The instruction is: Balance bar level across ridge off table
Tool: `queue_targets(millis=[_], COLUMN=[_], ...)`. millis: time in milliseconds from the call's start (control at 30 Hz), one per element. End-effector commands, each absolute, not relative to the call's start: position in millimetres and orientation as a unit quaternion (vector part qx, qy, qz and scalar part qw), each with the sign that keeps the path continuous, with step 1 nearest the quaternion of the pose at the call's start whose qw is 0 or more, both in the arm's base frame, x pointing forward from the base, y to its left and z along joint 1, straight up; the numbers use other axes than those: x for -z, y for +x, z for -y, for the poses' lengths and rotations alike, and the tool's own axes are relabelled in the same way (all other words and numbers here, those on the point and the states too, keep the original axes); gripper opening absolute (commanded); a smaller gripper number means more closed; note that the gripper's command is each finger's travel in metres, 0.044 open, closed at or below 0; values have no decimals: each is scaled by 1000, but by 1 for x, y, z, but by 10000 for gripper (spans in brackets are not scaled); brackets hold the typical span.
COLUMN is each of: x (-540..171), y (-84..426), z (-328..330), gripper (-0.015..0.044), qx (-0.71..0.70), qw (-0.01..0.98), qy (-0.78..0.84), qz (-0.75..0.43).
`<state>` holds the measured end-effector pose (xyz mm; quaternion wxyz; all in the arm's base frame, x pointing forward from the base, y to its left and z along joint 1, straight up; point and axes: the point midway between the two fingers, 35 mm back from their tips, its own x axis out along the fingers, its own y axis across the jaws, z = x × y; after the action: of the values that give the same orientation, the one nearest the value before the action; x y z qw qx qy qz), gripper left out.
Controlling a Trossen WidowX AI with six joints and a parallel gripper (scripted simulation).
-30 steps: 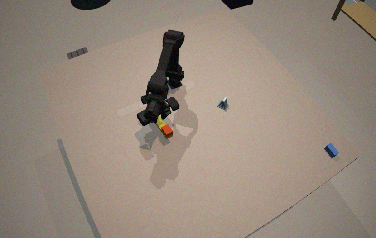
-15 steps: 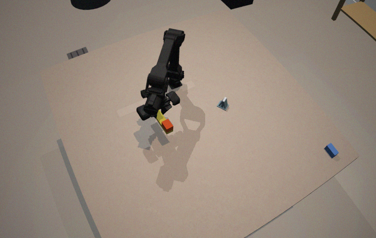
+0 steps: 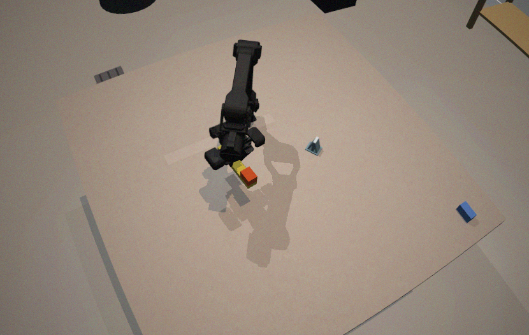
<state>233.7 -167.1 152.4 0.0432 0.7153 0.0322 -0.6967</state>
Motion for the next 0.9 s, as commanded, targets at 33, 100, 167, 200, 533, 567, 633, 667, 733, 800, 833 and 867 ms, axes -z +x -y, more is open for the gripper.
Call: queue_targets(millis=[33, 100, 167, 200, 533, 567, 633, 667, 733, 800, 833, 867], x=[-153, -153, -153, -153, -153, -153, -153, -153, -153, -153, -153, -153], y=[245, 248, 252, 253, 266, 266, 268, 269, 270, 272, 272, 272], z=[146, 139, 132, 128, 90, 86, 79, 75, 67, 59, 55, 51], gripper=[0, 0, 0, 0, 0, 0, 0, 0, 0, 0, 0, 0], qx=[694, 694, 693, 693, 690, 690, 689, 689, 688, 688, 688, 687], qw=[49, 52, 55, 56, 70, 72, 75, 76, 79, 82, 83, 84], qy=[717, 717, 717, 717, 716, 716, 716, 716, 715, 715, 715, 715], qz=[-44, -49, -53, -55, -78, -80, -84, -87, -91, -96, -98, -100])
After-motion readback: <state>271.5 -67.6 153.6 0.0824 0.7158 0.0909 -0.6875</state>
